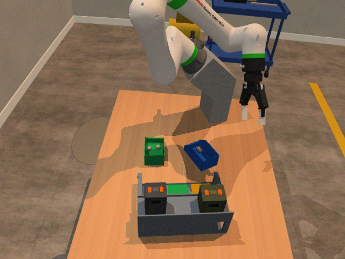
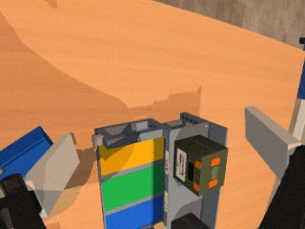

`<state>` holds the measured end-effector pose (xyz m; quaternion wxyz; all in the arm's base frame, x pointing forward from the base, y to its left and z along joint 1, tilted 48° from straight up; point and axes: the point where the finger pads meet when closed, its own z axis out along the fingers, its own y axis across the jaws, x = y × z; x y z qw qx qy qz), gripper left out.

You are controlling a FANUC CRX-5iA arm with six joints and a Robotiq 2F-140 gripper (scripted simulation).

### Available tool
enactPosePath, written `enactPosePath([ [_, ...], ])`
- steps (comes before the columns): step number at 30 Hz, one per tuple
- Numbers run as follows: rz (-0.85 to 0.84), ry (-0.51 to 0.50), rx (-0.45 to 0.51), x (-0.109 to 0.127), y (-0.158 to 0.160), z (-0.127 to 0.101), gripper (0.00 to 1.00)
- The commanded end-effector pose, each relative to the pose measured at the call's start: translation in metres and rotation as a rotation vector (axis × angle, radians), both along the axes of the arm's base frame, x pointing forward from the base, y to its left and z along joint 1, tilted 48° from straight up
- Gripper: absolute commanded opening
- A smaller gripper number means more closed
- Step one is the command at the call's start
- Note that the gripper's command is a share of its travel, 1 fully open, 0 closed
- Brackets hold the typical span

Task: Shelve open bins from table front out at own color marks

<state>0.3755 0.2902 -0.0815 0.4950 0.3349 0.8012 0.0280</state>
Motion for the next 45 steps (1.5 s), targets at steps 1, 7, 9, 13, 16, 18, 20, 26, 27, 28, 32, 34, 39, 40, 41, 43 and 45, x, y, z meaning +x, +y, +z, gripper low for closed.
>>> enactPosePath([
  [1, 0.0, 0.0, 0.0, 0.0, 0.0, 0.0, 1.0],
  [7, -0.037, 0.05, -0.09, 0.031, -0.017, 0.015, 1.0],
  [9, -0.037, 0.05, -0.09, 0.031, -0.017, 0.015, 1.0],
  [13, -0.037, 0.05, -0.09, 0.031, -0.017, 0.015, 1.0],
  [16, -0.054, 0.081, -0.133, 0.047, -0.027, 0.023, 1.0],
  [18, -0.054, 0.081, -0.133, 0.047, -0.027, 0.023, 1.0],
  [20, -0.07, 0.116, -0.174, 0.062, -0.038, 0.031, 1.0],
  [26, -0.07, 0.116, -0.174, 0.062, -0.038, 0.031, 1.0],
  [27, -0.07, 0.116, -0.174, 0.062, -0.038, 0.031, 1.0],
  [28, -0.07, 0.116, -0.174, 0.062, -0.038, 0.031, 1.0],
  [32, -0.098, 0.191, -0.247, 0.089, -0.063, 0.047, 1.0],
  [34, -0.098, 0.191, -0.247, 0.089, -0.063, 0.047, 1.0],
  [39, -0.098, 0.191, -0.247, 0.089, -0.063, 0.047, 1.0],
  [40, -0.098, 0.191, -0.247, 0.089, -0.063, 0.047, 1.0],
  [41, -0.098, 0.191, -0.247, 0.089, -0.063, 0.047, 1.0],
  [43, -0.098, 0.191, -0.247, 0.089, -0.063, 0.047, 1.0],
  [45, -0.108, 0.231, -0.278, 0.101, -0.076, 0.055, 1.0],
])
